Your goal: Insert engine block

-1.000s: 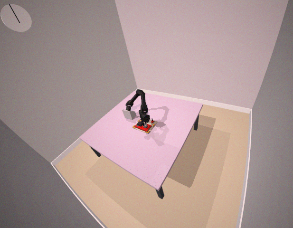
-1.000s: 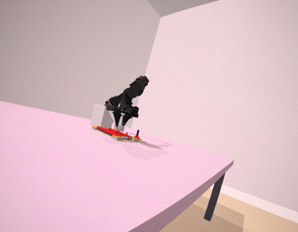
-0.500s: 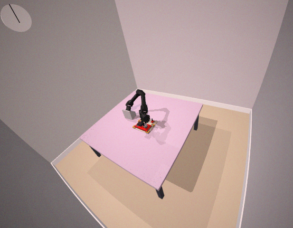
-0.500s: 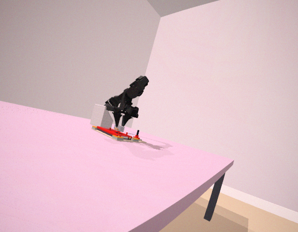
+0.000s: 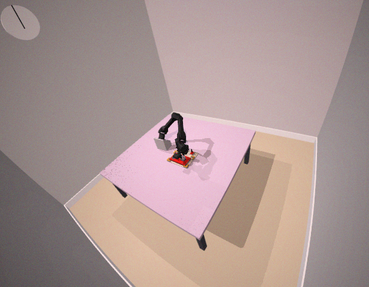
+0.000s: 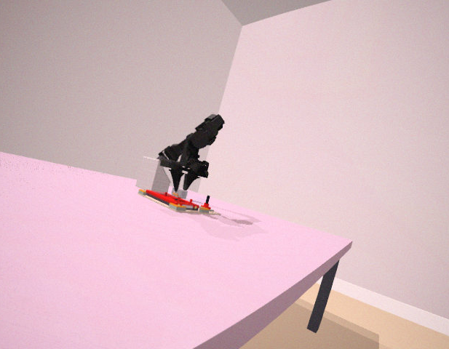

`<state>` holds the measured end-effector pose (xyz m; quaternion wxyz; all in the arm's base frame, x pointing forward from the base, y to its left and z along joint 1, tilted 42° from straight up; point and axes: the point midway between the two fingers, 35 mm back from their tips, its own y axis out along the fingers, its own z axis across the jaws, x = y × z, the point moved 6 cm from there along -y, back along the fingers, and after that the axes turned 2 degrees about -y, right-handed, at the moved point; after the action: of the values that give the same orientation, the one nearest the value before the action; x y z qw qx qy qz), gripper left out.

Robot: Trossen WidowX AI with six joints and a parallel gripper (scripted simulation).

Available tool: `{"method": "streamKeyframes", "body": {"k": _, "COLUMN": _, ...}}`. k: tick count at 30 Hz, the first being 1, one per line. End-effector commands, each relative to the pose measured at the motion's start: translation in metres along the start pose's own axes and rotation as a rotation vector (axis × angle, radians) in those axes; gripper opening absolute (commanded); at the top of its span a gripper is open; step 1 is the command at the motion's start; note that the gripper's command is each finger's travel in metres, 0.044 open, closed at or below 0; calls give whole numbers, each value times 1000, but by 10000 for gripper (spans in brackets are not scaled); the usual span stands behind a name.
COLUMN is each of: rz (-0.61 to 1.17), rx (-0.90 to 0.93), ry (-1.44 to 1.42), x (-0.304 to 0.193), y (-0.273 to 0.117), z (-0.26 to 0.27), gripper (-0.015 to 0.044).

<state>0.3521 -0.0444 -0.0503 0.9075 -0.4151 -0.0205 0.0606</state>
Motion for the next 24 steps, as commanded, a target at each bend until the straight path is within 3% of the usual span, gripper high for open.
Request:
{"method": "streamKeyframes", "body": {"k": 1, "rz": 0, "rx": 2, "ry": 4, "x": 0, "y": 1, "z": 0, "gripper": 160}}
{"method": "streamKeyframes", "body": {"k": 24, "rz": 0, "rx": 2, "ry": 4, "x": 0, "y": 3, "z": 0, "gripper": 160}}
